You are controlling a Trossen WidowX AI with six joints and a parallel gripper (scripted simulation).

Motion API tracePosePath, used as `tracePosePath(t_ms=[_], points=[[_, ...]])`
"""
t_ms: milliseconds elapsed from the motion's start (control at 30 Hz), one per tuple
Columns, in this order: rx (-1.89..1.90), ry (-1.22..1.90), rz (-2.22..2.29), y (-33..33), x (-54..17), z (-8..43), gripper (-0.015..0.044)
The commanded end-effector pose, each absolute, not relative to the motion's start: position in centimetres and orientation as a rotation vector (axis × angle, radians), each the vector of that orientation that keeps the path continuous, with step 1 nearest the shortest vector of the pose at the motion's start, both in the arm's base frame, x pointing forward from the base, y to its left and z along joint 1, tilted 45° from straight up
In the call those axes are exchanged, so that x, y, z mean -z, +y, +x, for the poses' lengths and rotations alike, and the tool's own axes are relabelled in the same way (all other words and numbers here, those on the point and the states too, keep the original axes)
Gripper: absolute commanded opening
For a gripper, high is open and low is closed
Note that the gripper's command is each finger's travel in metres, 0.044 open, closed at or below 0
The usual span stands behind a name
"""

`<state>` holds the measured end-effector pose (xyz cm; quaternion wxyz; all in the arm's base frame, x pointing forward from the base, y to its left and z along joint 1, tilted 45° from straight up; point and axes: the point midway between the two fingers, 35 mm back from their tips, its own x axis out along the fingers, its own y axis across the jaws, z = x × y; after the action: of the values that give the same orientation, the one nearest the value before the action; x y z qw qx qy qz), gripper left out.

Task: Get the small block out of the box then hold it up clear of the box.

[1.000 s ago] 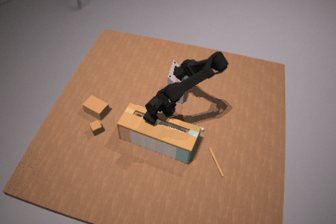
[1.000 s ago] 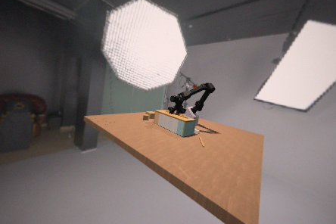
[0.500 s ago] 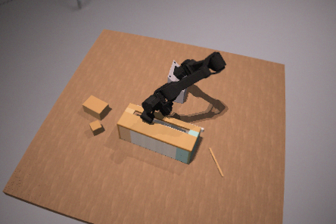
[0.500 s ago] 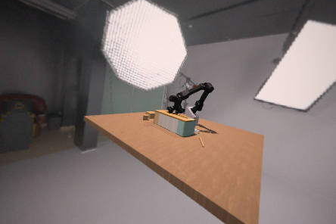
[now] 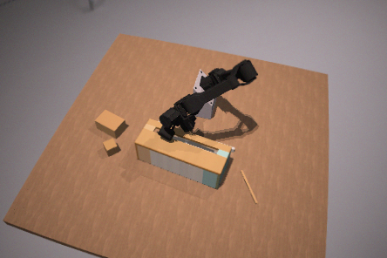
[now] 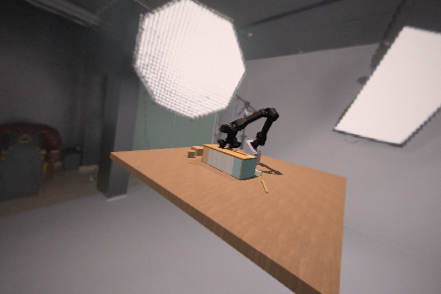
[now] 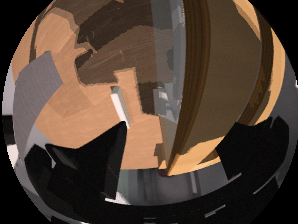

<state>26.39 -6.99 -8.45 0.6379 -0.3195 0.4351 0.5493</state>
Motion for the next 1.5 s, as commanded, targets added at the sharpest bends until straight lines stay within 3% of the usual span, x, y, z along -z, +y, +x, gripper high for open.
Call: tracePosePath(t_ms=[0, 433, 700, 933, 967, 1100, 1467], points=[[-1.260, 0.996, -0.733, -7.3, 9.0, 26.2, 0.0400], [-1.259, 0.997, -0.734, -8.3, 10.0, 25.9, 0.0400], [-1.259, 0.998, -0.728, -12.3, 5.2, 25.5, 0.0400], [-1.248, 0.995, -0.726, -12.1, 5.4, 25.7, 0.0400], [-1.237, 1.003, -0.711, -12.2, 5.4, 25.7, 0.0374], [-1.014, 1.153, -0.421, -12.7, 5.7, 25.3, 0.0285], [-0.234, 1.431, 0.603, -14.0, 6.5, 23.8, 0.0285]])
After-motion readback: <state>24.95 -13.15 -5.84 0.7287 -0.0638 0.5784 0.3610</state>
